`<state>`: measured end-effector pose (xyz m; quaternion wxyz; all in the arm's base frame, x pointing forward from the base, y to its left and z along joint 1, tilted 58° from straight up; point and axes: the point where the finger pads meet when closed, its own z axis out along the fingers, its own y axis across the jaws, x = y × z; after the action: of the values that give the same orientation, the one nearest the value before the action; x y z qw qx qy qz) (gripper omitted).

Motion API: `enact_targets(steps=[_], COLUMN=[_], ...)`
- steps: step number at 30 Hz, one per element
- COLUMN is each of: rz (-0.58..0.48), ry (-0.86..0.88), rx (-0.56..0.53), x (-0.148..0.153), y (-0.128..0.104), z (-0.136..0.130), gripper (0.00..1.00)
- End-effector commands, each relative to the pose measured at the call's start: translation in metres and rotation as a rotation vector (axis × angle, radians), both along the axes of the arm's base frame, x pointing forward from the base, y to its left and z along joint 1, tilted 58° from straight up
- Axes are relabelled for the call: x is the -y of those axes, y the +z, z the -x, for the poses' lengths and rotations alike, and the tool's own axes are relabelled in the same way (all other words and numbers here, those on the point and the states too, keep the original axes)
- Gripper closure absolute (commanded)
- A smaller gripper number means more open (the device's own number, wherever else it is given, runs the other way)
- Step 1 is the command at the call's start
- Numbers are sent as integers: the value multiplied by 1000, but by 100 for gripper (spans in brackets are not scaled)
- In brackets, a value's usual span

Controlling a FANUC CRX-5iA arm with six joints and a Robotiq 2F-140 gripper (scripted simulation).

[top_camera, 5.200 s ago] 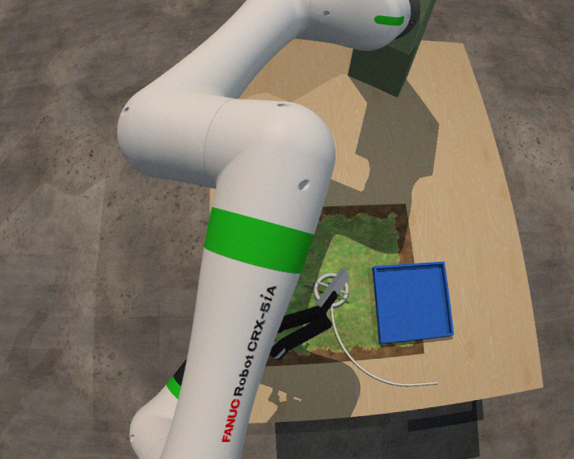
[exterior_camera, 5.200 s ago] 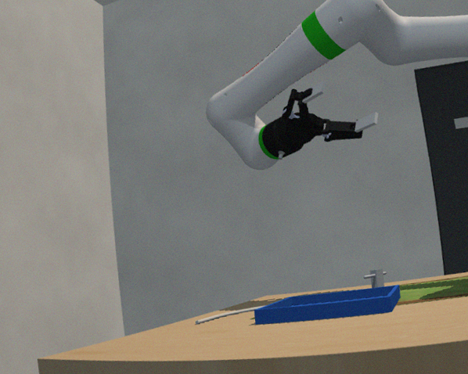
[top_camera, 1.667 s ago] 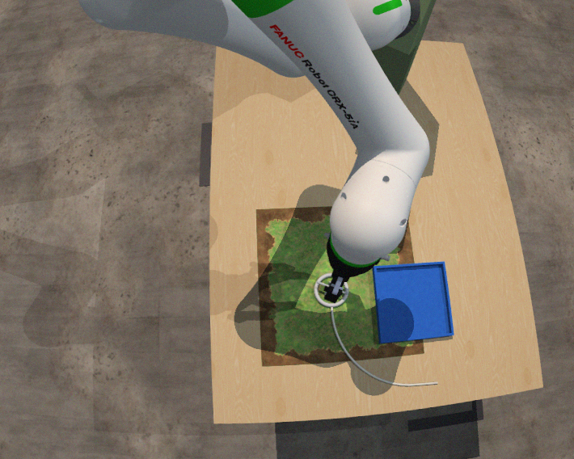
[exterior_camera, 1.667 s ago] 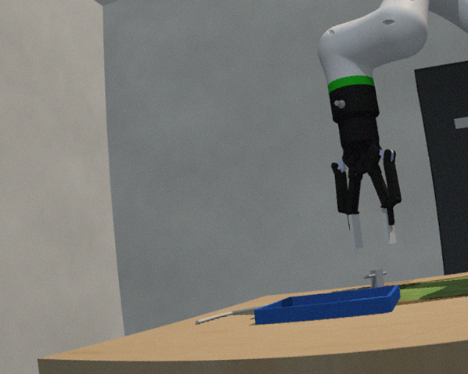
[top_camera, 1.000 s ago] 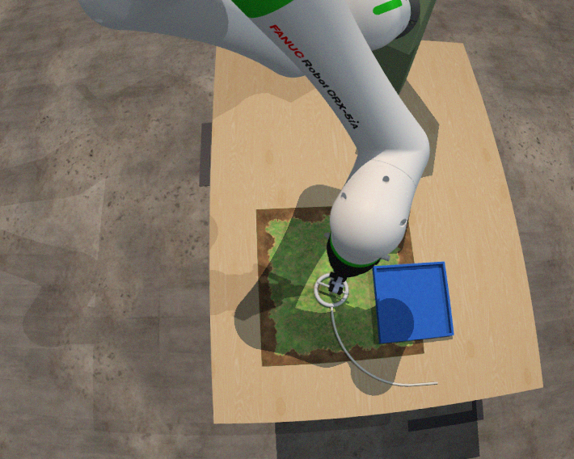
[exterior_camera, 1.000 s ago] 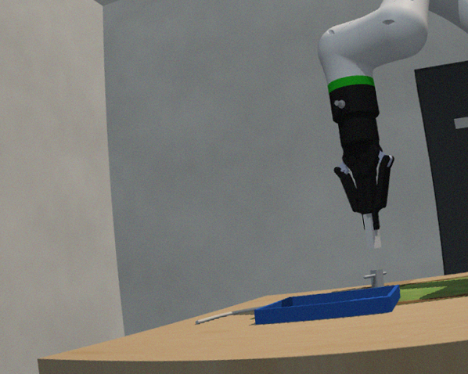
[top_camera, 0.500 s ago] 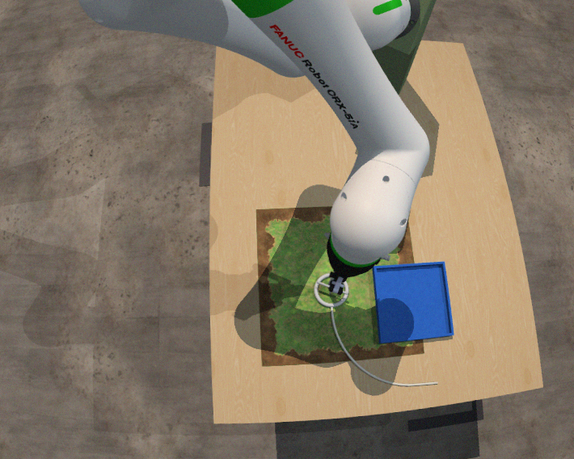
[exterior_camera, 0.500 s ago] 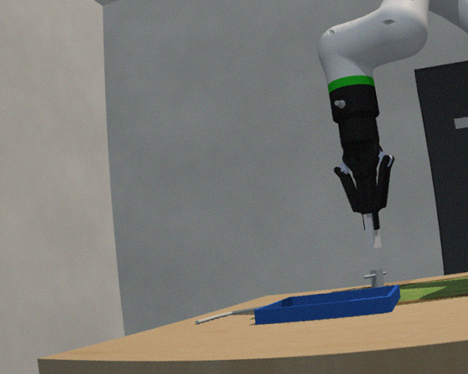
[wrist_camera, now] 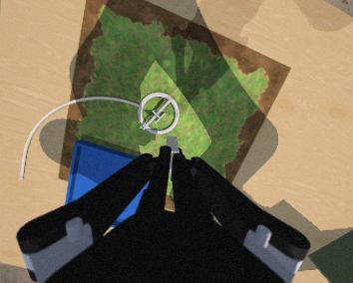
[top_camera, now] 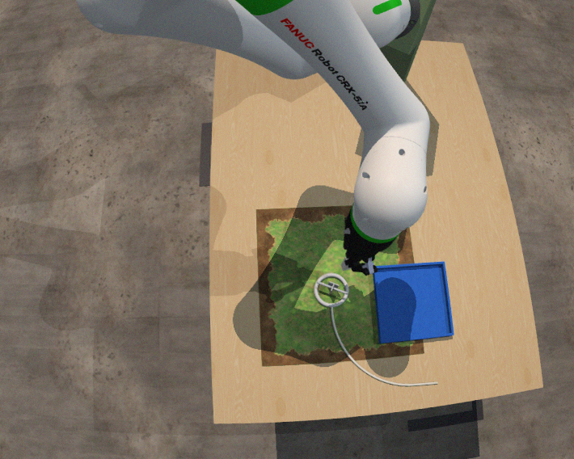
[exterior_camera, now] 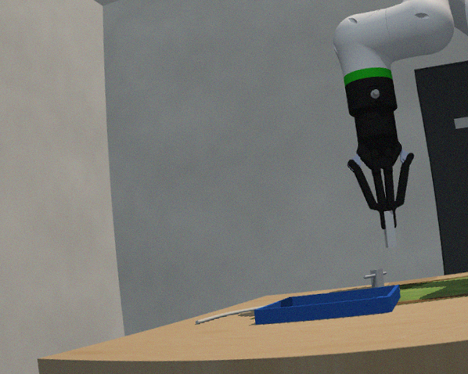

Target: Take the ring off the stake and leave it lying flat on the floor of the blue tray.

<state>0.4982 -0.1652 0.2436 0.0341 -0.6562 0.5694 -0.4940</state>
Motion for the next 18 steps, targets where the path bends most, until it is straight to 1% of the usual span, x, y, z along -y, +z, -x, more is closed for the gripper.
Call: enact_targets(steps=[1, 6, 8, 18], rz=[184, 368, 415, 415], ry=[150, 294, 337, 337], rx=[-147, -289, -332, -332], x=[-6, -7, -7, -7], y=[-10, -11, -11, -11], z=[4, 5, 5, 5], gripper=[90, 90, 90, 90])
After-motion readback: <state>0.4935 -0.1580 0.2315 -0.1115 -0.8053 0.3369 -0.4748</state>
